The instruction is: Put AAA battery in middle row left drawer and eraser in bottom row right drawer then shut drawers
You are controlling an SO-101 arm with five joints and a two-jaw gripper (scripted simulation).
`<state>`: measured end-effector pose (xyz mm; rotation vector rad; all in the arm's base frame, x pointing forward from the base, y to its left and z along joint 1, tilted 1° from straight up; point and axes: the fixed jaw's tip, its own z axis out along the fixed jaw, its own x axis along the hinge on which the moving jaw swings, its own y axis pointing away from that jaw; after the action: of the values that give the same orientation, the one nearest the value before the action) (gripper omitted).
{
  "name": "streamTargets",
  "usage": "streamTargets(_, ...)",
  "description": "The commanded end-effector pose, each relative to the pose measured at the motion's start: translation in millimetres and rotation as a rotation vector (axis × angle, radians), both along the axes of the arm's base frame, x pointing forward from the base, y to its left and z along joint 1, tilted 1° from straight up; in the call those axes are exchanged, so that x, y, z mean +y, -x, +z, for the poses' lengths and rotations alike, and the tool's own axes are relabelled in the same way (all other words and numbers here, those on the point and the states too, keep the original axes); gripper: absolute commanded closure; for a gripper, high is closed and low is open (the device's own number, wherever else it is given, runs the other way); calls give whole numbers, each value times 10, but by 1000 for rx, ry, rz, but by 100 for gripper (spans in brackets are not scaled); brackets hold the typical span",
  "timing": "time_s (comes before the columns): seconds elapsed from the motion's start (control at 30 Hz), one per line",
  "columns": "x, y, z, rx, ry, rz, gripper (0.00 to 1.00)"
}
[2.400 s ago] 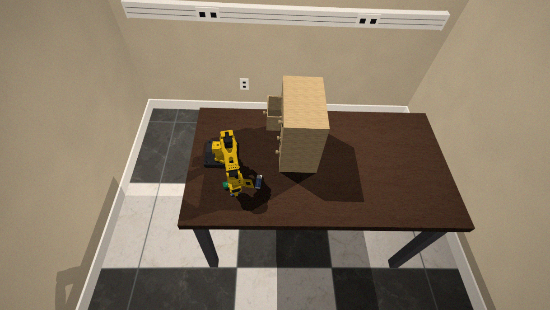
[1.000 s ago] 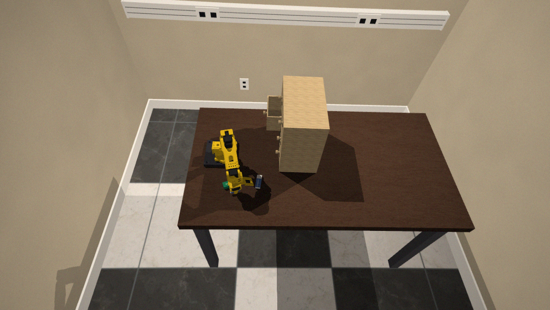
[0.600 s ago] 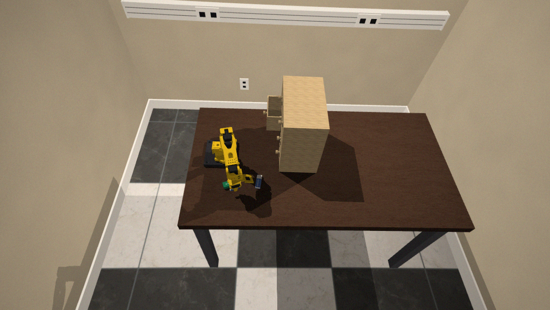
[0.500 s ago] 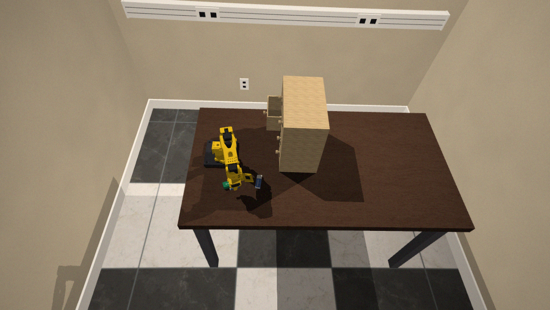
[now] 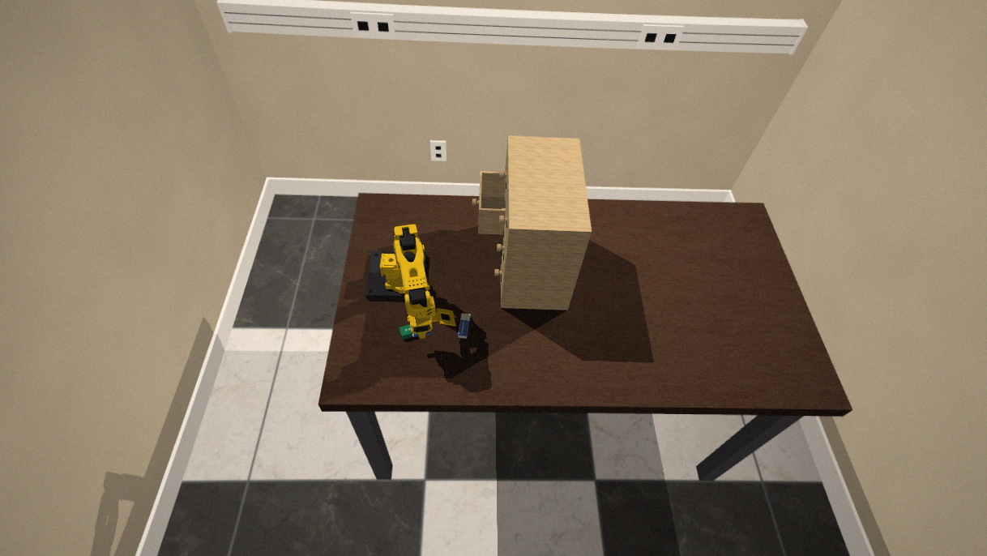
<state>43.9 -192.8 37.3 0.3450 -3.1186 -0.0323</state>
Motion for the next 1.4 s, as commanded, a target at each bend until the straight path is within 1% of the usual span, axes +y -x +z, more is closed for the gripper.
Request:
streamTargets(0.0, 66, -39, 35, -1, 6, -73, 100)
streamTargets(0.23, 160, -79, 57, 1, 7, -218, 100)
streamTargets(0.3, 160, -79, 57, 1, 7, -218, 100)
streamTargets(0.8, 362, -147, 82, 7, 10, -527, 100)
streamTargets(0.87, 362, -147, 82, 7, 10, -527, 100)
streamTargets(1.37, 559, -191, 77, 12, 12, -837, 100)
